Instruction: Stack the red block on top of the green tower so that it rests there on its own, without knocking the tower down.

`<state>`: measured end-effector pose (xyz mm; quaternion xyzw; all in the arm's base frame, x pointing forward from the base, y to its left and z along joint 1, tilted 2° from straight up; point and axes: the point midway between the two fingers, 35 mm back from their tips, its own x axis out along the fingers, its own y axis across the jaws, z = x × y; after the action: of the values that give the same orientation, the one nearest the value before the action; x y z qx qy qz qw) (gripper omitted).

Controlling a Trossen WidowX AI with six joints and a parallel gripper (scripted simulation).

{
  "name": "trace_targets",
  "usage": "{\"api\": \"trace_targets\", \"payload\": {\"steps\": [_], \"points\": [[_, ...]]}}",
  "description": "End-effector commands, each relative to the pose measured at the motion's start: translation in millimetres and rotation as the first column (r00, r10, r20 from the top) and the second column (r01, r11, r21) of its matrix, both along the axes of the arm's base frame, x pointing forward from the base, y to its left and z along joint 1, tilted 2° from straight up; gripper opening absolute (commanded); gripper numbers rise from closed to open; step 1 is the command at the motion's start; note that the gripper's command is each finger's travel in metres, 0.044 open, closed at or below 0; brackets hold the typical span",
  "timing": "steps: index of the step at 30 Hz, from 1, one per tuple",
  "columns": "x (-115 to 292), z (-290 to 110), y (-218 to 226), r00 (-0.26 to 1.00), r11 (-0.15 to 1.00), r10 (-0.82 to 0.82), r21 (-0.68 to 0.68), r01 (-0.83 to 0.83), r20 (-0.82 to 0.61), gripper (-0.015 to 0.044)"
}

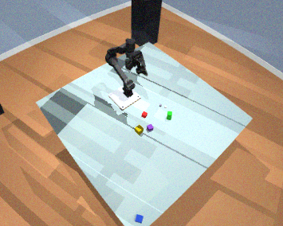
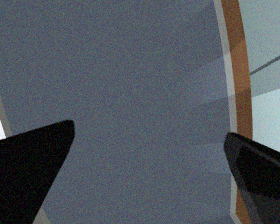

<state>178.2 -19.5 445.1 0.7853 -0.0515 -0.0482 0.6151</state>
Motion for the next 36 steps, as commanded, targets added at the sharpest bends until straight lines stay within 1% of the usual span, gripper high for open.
{"api": "trace_targets", "payload": {"steps": [1, 5, 10, 14, 18, 23, 28, 32, 36], "points": [[20, -22, 1, 0.993, 0.990, 0.003, -0.139, -0.020, -0.119, 0.0440], [42, -51, 0, 0.962, 0.943, -0.002, -0.320, -0.089, -0.275, 0.0440], [63, -89, -1, 0.889, 0.837, -0.015, -0.493, -0.240, -0.458, 0.0440], [75, -121, -3, 0.807, 0.719, -0.029, -0.573, -0.394, -0.590, 0.0440], [84, -152, -5, 0.707, 0.578, -0.044, -0.595, -0.558, -0.706, 0.0440], [89, -191, -7, 0.564, 0.379, -0.062, -0.542, -0.750, -0.823, 0.0440], [88, -228, -10, 0.408, 0.162, -0.077, -0.415, -0.895, -0.910, 0.0440], [84, -256, -11, 0.279, -0.017, -0.086, -0.279, -0.960, -0.956, 0.0440], [76, -282, -13, 0.150, -0.196, -0.091, -0.130, -0.972, -0.984, 0.0440]]}}
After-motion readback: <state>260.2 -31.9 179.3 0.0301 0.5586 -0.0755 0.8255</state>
